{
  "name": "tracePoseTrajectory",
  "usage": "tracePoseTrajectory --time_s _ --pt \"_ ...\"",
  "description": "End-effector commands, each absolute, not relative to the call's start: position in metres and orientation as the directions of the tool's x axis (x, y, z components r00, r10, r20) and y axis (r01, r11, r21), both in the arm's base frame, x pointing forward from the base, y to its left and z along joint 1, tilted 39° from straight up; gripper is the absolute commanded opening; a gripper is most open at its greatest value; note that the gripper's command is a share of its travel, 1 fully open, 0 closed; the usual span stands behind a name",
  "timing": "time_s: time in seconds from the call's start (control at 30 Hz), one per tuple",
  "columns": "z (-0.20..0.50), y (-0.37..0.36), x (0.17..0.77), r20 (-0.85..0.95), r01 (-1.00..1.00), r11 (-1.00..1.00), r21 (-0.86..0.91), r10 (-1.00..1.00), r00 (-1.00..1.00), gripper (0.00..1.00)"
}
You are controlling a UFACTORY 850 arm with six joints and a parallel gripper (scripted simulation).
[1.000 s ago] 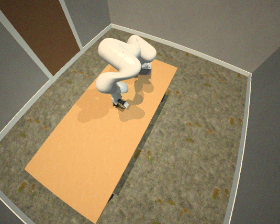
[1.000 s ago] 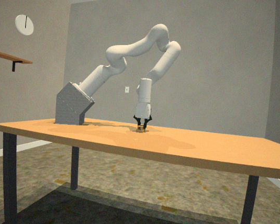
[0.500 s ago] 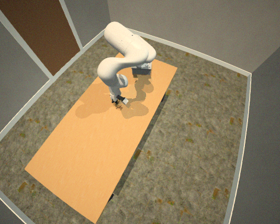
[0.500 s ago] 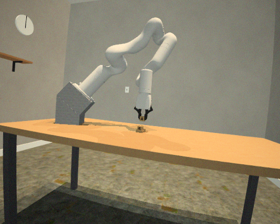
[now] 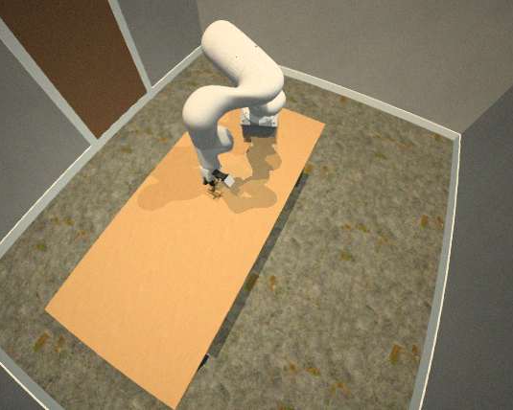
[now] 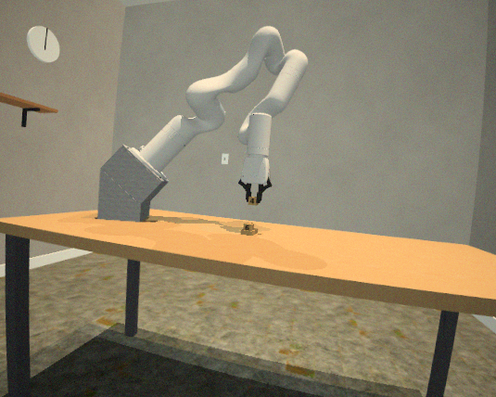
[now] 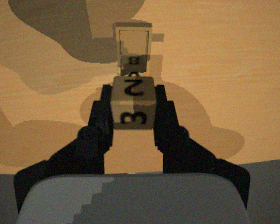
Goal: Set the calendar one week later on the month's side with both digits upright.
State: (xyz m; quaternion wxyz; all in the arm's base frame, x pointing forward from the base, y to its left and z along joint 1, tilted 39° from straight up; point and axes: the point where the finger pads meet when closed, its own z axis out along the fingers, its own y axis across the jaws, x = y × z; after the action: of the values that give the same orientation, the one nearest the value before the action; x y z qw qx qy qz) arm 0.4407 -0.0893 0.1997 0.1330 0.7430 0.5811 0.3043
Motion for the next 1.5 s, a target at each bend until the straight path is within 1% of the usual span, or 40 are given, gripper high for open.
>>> tracePoseTrajectory --time_s 0.0,0.07,0.13,0.23,0.33,0.37,0.77,0.87,0.9,1.13,1.17,1.37,1.47 --pt "0.201 -0.09 0.441 0.295 0.784 -0.281 0.553 0.946 0.132 0.29" --pt "0.203 -0.09 0.445 0.268 0.79 -0.233 0.566 0.959 0.091 0.29" --pt "0.208 -0.091 0.453 0.206 0.796 -0.124 0.592 0.978 -0.001 0.29" --pt "0.211 -0.092 0.459 0.16 0.794 -0.045 0.607 0.985 -0.066 0.29" --pt "0.211 -0.092 0.459 0.16 0.794 -0.045 0.607 0.985 -0.067 0.29" --pt "0.215 -0.093 0.466 0.104 0.784 0.049 0.619 0.984 -0.144 0.29" --pt "0.23 -0.096 0.49 -0.107 0.689 0.379 0.618 0.909 -0.404 0.29" --pt "0.231 -0.096 0.49 -0.112 0.686 0.386 0.617 0.906 -0.409 0.29" --pt "0.235 -0.098 0.498 -0.173 0.641 0.475 0.603 0.862 -0.476 0.29" --pt "0.242 -0.1 0.508 -0.266 0.559 0.605 0.567 0.777 -0.571 0.29" --pt "0.245 -0.1 0.512 -0.298 0.526 0.648 0.551 0.741 -0.601 0.29" --pt "0.253 -0.103 0.524 -0.389 0.417 0.765 0.491 0.62 -0.681 0.29" --pt "0.253 -0.103 0.525 -0.397 0.406 0.775 0.484 0.608 -0.688 0.29"
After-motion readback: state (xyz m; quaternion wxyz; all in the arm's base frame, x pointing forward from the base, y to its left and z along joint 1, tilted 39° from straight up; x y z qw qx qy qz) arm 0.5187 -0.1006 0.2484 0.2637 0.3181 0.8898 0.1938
